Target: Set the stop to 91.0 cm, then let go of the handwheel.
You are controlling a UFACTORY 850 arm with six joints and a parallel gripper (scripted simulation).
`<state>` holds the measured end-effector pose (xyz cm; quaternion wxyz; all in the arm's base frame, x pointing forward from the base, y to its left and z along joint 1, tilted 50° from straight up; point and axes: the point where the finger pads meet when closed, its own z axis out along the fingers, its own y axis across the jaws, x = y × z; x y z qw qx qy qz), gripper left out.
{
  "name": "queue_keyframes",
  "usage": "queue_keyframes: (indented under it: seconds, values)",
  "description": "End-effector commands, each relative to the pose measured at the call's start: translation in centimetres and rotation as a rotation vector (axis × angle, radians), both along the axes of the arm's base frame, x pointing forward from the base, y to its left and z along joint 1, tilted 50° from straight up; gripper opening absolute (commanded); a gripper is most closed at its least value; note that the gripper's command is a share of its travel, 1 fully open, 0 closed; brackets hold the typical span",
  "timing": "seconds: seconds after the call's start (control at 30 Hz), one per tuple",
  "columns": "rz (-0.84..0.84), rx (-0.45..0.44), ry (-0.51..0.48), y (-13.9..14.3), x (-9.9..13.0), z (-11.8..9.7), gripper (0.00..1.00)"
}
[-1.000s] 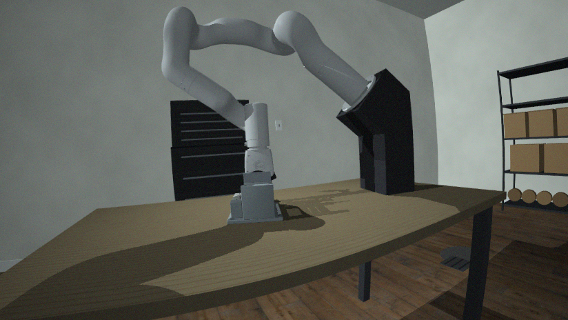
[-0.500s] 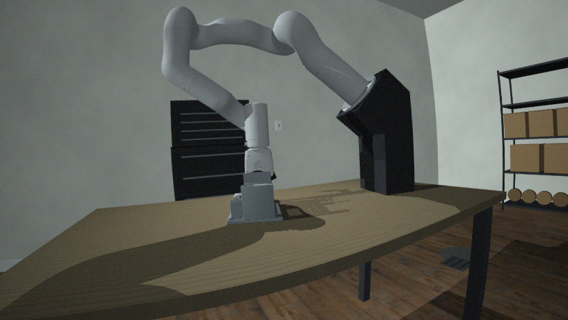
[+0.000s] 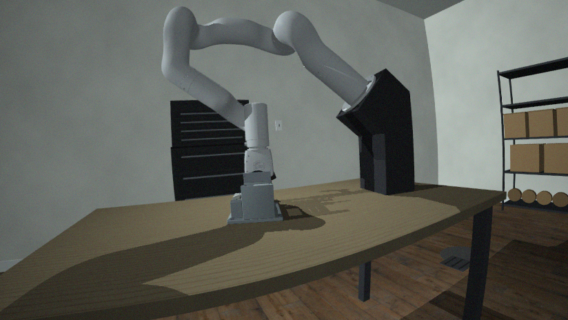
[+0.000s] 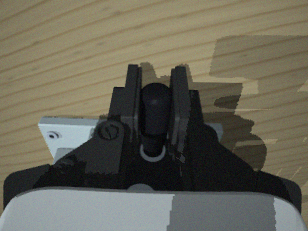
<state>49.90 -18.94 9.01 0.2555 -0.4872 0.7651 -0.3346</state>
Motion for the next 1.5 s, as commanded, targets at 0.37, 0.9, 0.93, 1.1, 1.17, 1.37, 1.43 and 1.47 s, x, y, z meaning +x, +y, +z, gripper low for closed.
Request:
queue_keyframes:
  seconds: [0.37,0.9,0.93,1.1,1.17,1.37,1.43,1.47]
  values:
    - [0.000,0.000,-0.001,-0.1,0.2,0.2,0.06]
    - [0.000,0.000,-0.001,-0.3,0.6,0.8,0.06]
    - [0.000,0.000,-0.001,-0.3,0.6,0.8,0.06]
    - [0.000,0.000,-0.001,-0.4,0.8,1.2,0.06]
    - [0.000,0.000,-0.001,-0.5,0.8,1.3,0.06]
    - [0.000,0.000,-0.001,-0.6,1.0,1.8,0.06]
    - [0.000,0.000,-0.001,-0.6,1.0,1.8,0.06]
    - [0.000,0.000,-0.001,-0.6,1.0,1.9,0.06]
